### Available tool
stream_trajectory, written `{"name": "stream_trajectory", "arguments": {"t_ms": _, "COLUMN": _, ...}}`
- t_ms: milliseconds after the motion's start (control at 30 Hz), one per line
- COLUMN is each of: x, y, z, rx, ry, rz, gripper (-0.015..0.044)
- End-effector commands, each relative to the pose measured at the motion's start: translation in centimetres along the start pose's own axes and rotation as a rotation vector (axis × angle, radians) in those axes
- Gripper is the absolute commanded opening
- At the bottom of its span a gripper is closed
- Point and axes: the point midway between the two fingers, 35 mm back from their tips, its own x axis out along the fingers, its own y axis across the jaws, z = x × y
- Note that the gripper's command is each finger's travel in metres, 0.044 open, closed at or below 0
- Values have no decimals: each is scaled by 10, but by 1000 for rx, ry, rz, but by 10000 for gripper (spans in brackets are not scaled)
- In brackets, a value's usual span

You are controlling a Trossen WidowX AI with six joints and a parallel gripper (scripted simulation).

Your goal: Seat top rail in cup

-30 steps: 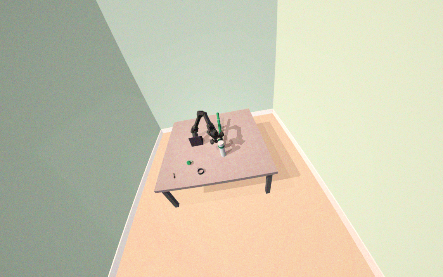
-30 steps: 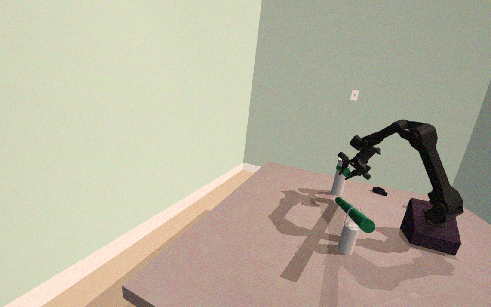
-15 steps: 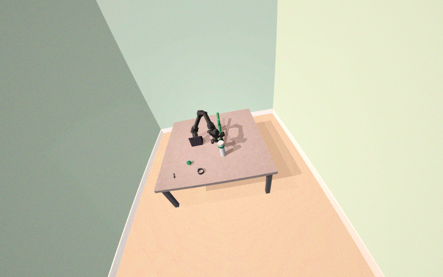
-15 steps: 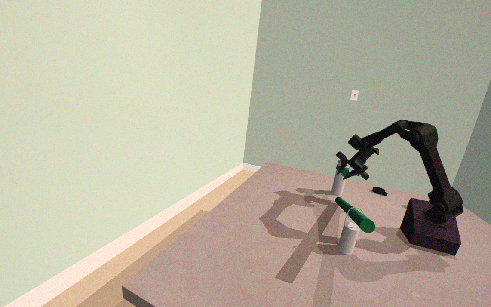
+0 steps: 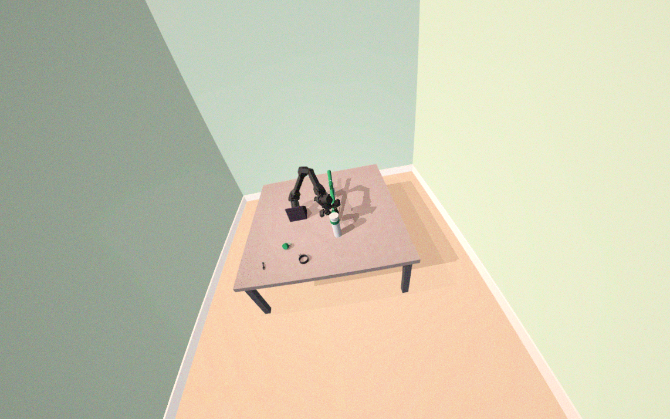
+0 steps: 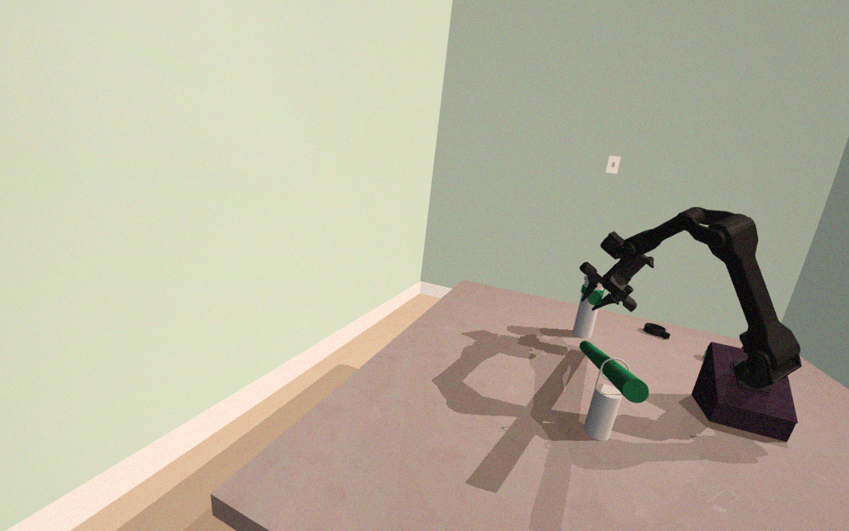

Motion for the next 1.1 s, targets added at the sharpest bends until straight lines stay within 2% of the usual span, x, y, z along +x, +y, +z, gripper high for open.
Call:
{"name": "stream_trajectory", "arguments": {"t_ms": 0, "x": 0, "y": 2, "z": 0, "rx": -25, "ry": -9, "rz": 2, "gripper": 0}}
{"name": "stream_trajectory", "arguments": {"t_ms": 467, "x": -1, "y": 2, "z": 0, "rx": -17, "ry": -8, "rz": 1, "gripper": 0}}
{"name": "stream_trajectory", "arguments": {"t_ms": 800, "x": -1, "y": 1, "z": 0, "rx": -17, "ry": -8, "rz": 1, "gripper": 262}}
{"name": "stream_trajectory", "arguments": {"t_ms": 1000, "x": -13, "y": -6, "z": 13, "rx": -16, "ry": -7, "rz": 2, "gripper": 420}}
{"name": "stream_trajectory", "arguments": {"t_ms": 1067, "x": -19, "y": -9, "z": 20, "rx": -16, "ry": -7, "rz": 2, "gripper": 440}}
